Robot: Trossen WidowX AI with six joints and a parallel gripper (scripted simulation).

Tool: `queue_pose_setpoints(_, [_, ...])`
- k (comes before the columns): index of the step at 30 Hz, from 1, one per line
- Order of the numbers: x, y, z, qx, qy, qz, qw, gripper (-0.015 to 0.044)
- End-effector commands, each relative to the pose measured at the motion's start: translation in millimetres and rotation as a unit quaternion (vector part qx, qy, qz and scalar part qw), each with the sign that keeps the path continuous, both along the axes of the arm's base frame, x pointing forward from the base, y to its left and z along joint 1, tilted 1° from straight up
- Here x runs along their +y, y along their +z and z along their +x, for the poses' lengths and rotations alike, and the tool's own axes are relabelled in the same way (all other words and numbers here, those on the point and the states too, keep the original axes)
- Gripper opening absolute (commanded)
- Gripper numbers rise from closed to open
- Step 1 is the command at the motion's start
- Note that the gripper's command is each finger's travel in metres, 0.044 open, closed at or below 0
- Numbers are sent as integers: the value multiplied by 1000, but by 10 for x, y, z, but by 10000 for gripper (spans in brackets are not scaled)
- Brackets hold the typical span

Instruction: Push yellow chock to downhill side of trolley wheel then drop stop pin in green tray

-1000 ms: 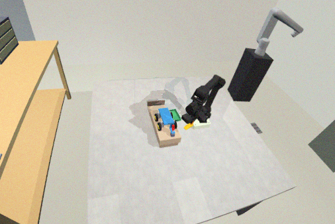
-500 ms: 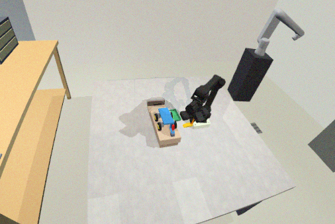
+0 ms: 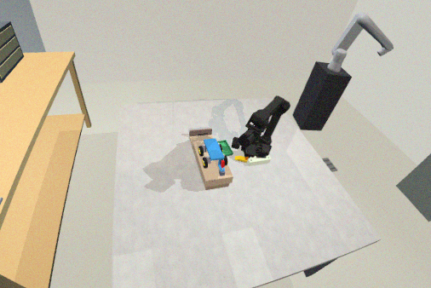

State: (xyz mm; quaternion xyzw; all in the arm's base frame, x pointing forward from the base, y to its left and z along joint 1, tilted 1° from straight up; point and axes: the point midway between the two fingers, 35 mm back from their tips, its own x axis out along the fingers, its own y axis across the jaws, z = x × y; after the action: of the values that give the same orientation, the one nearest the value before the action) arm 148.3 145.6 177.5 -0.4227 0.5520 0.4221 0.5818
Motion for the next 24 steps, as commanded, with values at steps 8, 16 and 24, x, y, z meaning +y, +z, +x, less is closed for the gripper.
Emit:
queue_pose_setpoints(8, [-2, -1, 1, 3, -144, 5, 990, 0])
queue_pose_setpoints(16, [-2, -1, 1, 5, -275, 10, 962, 0])
queue_pose_setpoints(24, [-1, -1, 0, 8, -404, 14, 915, 0])
